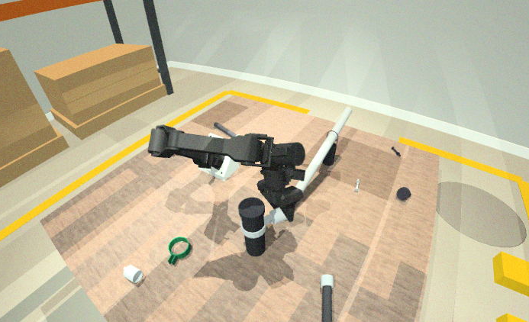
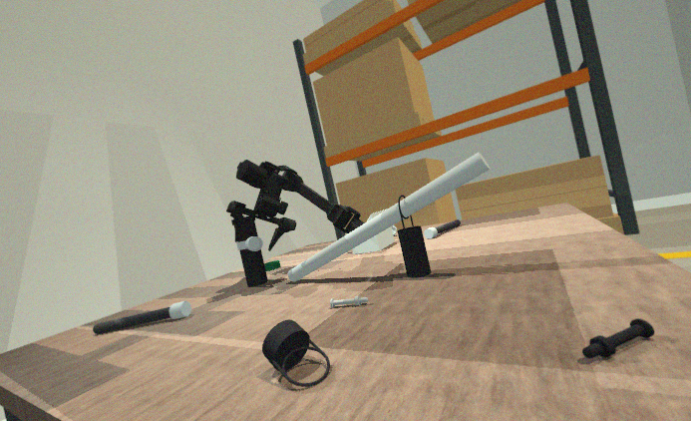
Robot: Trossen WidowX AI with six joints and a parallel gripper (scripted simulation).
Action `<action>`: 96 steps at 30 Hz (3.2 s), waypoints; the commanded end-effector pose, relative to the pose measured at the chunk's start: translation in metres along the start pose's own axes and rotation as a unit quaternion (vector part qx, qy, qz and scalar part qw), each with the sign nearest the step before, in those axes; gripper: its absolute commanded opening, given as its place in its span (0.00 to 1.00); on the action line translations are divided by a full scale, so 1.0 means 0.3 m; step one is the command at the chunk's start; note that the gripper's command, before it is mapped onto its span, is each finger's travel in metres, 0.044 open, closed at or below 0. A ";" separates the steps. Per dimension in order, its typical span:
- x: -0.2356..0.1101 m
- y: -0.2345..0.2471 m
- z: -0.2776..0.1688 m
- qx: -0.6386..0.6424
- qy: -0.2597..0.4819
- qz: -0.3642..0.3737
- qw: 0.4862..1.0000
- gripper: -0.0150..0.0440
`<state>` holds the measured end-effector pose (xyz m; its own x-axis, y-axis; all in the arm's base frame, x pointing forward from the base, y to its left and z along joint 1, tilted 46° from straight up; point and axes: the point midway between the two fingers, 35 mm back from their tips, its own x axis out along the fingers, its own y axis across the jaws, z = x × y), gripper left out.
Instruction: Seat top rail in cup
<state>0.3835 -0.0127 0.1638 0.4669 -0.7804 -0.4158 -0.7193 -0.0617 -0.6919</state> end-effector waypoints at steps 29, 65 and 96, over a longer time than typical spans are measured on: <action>0.083 0.004 -0.008 -0.004 0.001 -0.003 1.000 0.43; 0.032 0.096 -0.026 -0.155 -0.085 -0.001 0.984 0.25; 0.016 0.125 -0.041 -0.206 -0.114 -0.001 0.972 0.25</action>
<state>0.3513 -0.0269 0.1433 0.5362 -0.6217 -0.5710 -0.8425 -0.3520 -0.4079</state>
